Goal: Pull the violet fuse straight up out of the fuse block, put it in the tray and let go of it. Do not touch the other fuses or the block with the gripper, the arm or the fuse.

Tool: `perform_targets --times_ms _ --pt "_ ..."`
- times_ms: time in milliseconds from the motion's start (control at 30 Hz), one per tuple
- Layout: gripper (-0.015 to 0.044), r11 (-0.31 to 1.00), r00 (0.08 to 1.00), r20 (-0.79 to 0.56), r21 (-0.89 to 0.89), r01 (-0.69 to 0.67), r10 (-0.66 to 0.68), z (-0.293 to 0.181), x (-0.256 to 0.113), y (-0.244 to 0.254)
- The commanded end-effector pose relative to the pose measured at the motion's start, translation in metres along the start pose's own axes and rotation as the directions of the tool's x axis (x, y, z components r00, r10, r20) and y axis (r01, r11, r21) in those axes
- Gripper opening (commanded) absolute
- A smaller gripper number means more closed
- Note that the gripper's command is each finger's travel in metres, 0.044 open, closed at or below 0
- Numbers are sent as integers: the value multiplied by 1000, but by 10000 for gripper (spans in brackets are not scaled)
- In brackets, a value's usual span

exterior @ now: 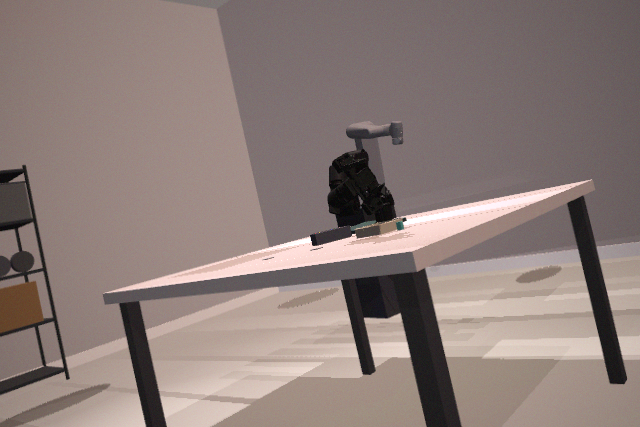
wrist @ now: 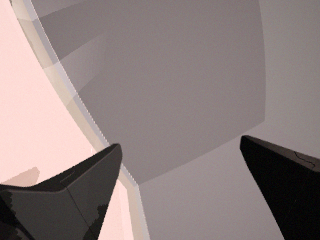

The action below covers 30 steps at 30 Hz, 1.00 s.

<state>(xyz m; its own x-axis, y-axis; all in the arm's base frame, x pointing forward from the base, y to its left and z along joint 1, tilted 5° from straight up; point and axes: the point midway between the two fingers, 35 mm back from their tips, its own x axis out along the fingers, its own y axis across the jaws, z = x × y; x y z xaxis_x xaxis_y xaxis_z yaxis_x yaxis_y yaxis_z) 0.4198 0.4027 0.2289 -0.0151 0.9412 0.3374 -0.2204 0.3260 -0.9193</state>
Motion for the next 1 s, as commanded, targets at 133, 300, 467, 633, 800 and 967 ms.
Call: perform_targets --times_ms 133,300,467,633,800,967 --pt "269 996 985 -171 85 -17 31 -31 -18 -16" --pt "138 978 908 -404 204 -33 114 -66 -56 -28" --pt "74 948 766 -598 317 -43 234 -88 -107 -31" --pt "74 898 573 -725 437 -46 382 -92 -168 -26" --pt "74 822 352 -763 569 -31 542 -74 -233 -17" --pt "74 713 127 -707 701 3 695 -34 -295 -6"
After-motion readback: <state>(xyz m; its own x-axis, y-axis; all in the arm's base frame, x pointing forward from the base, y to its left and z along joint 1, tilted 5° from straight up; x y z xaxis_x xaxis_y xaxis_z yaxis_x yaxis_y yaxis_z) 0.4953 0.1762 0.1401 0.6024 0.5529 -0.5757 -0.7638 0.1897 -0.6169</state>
